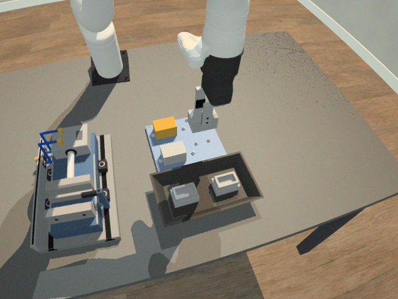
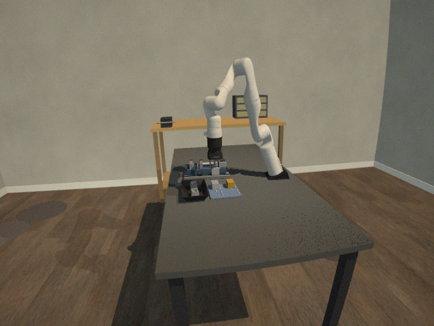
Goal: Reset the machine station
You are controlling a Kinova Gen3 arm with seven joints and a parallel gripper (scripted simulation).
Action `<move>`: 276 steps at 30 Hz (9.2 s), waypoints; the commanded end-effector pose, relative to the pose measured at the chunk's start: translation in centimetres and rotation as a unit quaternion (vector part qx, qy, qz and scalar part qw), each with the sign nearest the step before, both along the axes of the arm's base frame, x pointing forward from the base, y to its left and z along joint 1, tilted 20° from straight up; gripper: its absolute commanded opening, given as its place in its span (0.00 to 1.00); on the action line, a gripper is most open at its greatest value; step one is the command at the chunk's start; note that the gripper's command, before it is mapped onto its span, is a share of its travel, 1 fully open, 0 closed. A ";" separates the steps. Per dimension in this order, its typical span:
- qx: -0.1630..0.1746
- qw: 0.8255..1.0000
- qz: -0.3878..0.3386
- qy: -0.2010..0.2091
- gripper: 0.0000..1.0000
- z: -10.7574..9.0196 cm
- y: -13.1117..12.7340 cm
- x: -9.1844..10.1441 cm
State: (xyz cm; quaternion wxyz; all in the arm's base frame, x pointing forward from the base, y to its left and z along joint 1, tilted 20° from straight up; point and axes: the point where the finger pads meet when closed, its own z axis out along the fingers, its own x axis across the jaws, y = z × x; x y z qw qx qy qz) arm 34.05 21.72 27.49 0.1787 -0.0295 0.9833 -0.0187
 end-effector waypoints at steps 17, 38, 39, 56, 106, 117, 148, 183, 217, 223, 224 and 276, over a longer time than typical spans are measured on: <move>0.011 1.000 -0.012 0.002 0.00 1.5 -11.6 3.2; 0.017 0.999 -0.028 0.003 0.00 3.4 -26.7 7.7; 0.017 0.999 -0.028 0.002 0.00 3.5 -27.4 7.9; 0.019 0.999 -0.034 0.002 0.00 4.1 -32.6 9.4; 0.019 0.999 -0.034 0.002 0.00 4.1 -32.8 9.5; 0.019 0.999 -0.034 0.002 0.00 3.7 -32.8 9.6; 0.019 0.999 -0.034 0.002 0.00 2.1 -32.9 10.3; 0.019 0.999 -0.034 0.002 0.00 1.9 -32.9 10.4; 0.019 0.999 -0.034 0.002 0.00 1.8 -32.9 10.4; 0.019 0.999 -0.034 0.002 0.00 1.8 -32.9 10.4; 0.019 0.999 -0.034 0.002 0.00 1.8 -32.9 10.4; 0.019 0.999 -0.034 0.002 0.00 0.3 -32.9 11.0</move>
